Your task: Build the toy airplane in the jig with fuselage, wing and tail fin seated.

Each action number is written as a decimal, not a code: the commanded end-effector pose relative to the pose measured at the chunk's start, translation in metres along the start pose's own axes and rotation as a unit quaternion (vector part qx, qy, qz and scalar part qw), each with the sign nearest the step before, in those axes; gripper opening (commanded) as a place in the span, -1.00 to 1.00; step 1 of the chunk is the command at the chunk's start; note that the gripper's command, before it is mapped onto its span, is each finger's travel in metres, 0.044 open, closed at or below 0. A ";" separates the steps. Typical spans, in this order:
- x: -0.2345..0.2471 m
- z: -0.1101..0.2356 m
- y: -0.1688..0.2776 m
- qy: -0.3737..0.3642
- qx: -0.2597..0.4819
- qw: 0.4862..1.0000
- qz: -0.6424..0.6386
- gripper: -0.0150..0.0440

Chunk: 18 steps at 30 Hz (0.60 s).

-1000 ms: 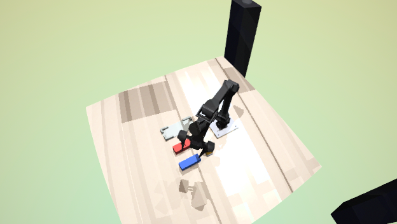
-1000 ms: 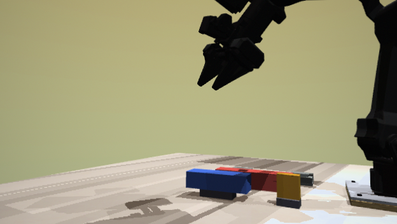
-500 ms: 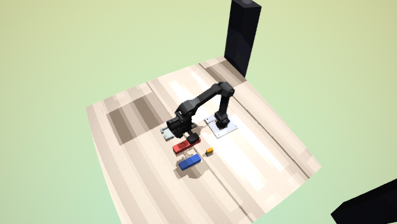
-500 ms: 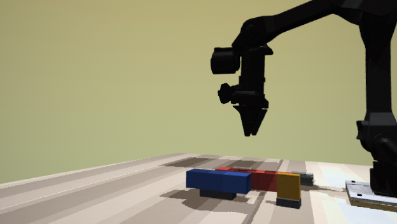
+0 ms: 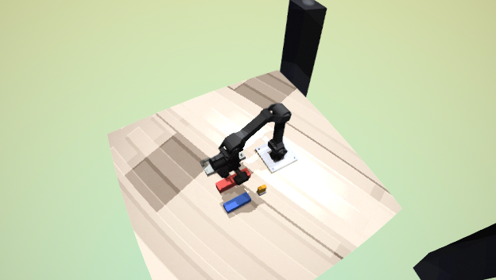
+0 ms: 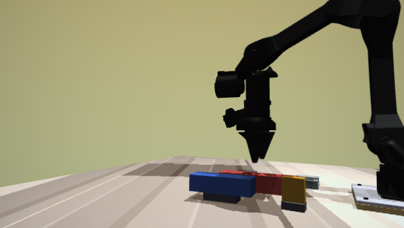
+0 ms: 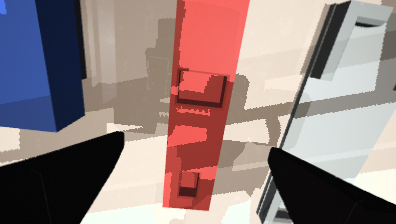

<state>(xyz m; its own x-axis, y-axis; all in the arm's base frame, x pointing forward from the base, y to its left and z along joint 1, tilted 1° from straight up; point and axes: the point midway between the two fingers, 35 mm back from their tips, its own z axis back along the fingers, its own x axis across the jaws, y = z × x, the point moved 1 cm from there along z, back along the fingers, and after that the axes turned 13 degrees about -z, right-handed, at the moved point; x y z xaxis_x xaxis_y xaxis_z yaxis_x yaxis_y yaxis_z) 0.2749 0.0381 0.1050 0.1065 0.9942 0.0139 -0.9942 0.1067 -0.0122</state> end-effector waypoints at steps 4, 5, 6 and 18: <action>0.001 -0.016 -0.001 -0.003 -0.005 1.000 -0.002 1.00; 0.001 -0.016 -0.001 -0.003 -0.005 1.000 -0.002 1.00; 0.001 -0.017 -0.001 -0.003 -0.005 1.000 -0.002 1.00; 0.001 -0.035 -0.003 -0.003 -0.006 1.000 -0.003 1.00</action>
<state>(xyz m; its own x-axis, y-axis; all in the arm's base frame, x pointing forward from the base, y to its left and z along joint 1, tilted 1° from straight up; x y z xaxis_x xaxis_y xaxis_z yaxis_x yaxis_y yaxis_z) 0.2785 0.0389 0.0768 0.1074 0.9941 0.0178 -0.9938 0.1078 -0.0277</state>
